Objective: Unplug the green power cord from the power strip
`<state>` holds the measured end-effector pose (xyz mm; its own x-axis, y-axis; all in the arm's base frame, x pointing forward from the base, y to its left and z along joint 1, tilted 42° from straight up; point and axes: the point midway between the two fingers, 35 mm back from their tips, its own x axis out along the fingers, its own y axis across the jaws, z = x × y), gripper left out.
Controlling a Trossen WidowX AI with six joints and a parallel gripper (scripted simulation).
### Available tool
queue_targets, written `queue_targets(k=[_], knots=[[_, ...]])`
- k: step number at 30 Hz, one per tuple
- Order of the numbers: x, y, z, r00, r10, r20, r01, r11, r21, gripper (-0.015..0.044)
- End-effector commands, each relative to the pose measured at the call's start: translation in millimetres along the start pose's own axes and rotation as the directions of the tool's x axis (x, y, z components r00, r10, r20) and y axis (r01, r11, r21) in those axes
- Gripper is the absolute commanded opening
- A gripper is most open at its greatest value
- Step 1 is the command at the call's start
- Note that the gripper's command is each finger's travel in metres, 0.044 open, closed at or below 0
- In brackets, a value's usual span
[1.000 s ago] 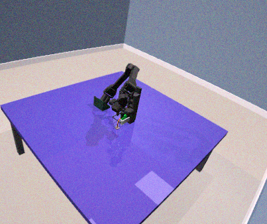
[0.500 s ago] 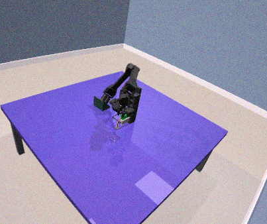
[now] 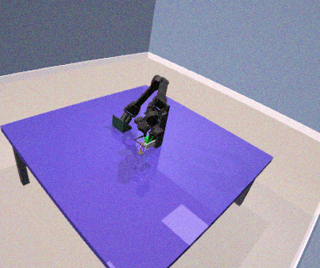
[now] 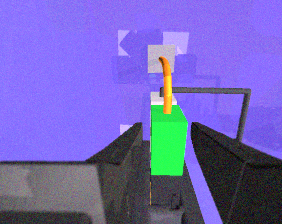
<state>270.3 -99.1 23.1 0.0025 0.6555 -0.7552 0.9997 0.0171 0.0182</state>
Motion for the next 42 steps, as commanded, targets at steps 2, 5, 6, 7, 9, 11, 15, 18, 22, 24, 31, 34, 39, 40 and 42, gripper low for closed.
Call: queue_targets(k=[2, 5, 6, 7, 9, 11, 15, 18, 22, 24, 31, 34, 39, 40, 42], knots=[[1.7, -2.2, -8.6, 1.000, -0.002, -0.008, 0.002, 1.000, 0.008, 0.0160], [1.7, -2.2, -8.6, 1.000, -0.002, -0.008, 0.002, 1.000, 0.008, 0.0160], [1.7, -2.2, -8.6, 1.000, -0.002, -0.008, 0.002, 1.000, 0.008, 0.0160], [1.7, -2.2, -8.6, 1.000, -0.002, -0.008, 0.002, 1.000, 0.008, 0.0160], [2.4, -2.2, -8.6, 1.000, -0.002, -0.008, 0.002, 1.000, 0.008, 0.0160], [3.9, -2.2, -8.6, 1.000, -0.002, -0.008, 0.002, 1.000, 0.008, 0.0160], [9.6, -2.2, -8.7, 1.000, -0.002, -0.009, 0.002, 1.000, 0.008, 0.0160], [13.4, -2.2, -8.7, 1.000, -0.002, -0.009, 0.002, 1.000, 0.008, 0.0160], [13.7, -2.2, -8.7, 1.000, -0.002, -0.009, 0.002, 1.000, 0.008, 0.0160], [13.7, -2.2, -8.7, 1.000, -0.002, -0.009, 0.002, 1.000, 0.008, 0.0160], [11.4, -0.8, -7.8, 1.000, -0.001, -0.001, 0.001, 1.000, -0.001, 0.0048], [11.4, -0.8, -7.8, 1.000, -0.001, -0.001, 0.001, 1.000, -0.001, 0.0028], [11.4, -0.8, -7.5, 1.000, -0.001, -0.001, 0.001, 1.000, -0.001, 0.0000], [11.4, -0.7, -7.0, 1.000, -0.001, -0.001, 0.001, 1.000, 0.000, 0.0000], [11.2, -0.5, -5.2, 1.000, -0.001, -0.001, 0.001, 1.000, 0.000, 0.0000]])
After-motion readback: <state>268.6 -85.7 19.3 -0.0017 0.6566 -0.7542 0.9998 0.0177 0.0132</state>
